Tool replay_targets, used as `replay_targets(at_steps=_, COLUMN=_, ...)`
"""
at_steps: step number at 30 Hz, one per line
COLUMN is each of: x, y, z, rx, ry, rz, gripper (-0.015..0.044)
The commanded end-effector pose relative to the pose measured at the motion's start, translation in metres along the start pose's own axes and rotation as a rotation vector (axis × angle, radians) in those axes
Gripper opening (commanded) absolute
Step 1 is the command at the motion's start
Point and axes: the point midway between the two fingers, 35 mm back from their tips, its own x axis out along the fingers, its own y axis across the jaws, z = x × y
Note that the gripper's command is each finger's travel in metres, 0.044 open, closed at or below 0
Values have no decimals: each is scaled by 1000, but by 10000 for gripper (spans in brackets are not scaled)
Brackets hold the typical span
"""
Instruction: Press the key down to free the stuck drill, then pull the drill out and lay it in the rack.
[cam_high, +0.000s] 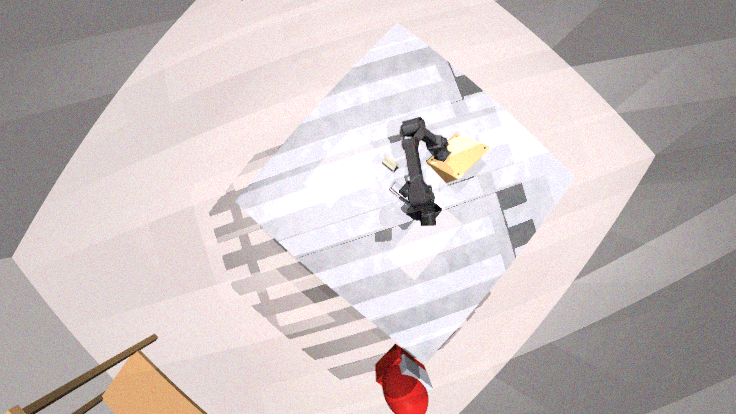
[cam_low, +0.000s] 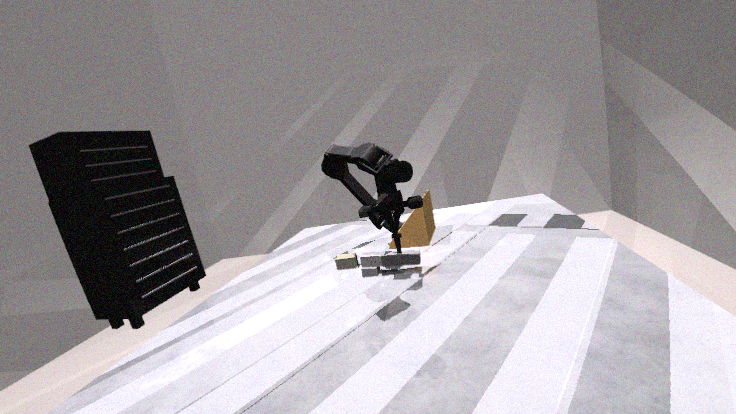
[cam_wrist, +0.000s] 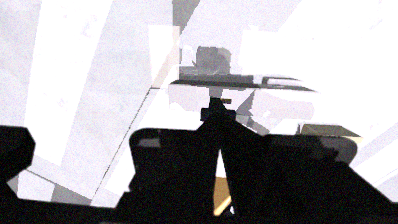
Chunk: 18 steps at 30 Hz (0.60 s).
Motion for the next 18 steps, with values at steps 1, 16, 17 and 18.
replay_targets(at_steps=1, x=11, y=-2, z=-4, rx=-9, ry=28, rz=-14, gripper=0)
replay_targets(at_steps=16, x=15, y=-2, z=-7, rx=-9, ry=28, rz=-14, gripper=0)
replay_targets(at_steps=17, x=16, y=-2, z=-7, rx=-9, ry=28, rz=-14, gripper=0)
replay_targets(at_steps=18, x=16, y=-2, z=-7, rx=-9, ry=28, rz=-14, gripper=0)
